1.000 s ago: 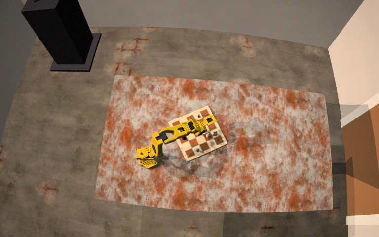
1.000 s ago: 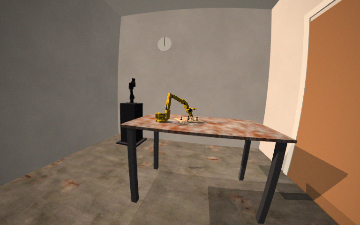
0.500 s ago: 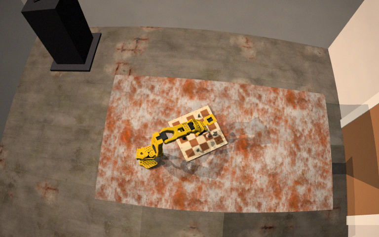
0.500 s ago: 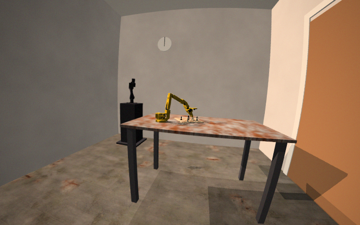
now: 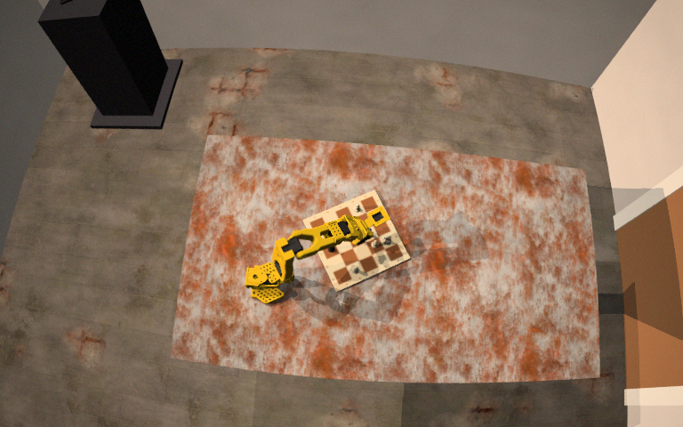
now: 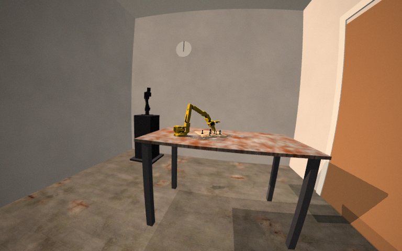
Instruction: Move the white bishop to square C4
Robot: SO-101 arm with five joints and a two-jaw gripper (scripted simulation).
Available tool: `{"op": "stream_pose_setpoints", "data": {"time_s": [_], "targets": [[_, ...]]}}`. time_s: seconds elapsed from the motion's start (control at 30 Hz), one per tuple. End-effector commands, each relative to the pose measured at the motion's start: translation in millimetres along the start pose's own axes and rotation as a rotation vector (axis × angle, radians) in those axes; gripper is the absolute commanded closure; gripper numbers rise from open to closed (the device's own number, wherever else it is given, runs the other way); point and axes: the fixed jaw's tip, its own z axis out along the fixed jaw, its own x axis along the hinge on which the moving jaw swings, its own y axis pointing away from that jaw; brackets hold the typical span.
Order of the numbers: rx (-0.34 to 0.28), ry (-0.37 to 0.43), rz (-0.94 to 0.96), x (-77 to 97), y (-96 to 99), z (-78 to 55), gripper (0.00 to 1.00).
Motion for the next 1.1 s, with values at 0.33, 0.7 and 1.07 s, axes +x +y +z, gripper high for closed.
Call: {"op": "stream_pose_setpoints", "data": {"time_s": [0.33, 0.7, 1.07], "targets": [[-0.006, 0.025, -0.011, 7.7, 2.8, 4.3, 0.98], [-0.006, 0.025, -0.011, 7.7, 2.8, 4.3, 0.92], [-0.006, 0.025, -0.011, 7.7, 2.8, 4.3, 0.9]]}}
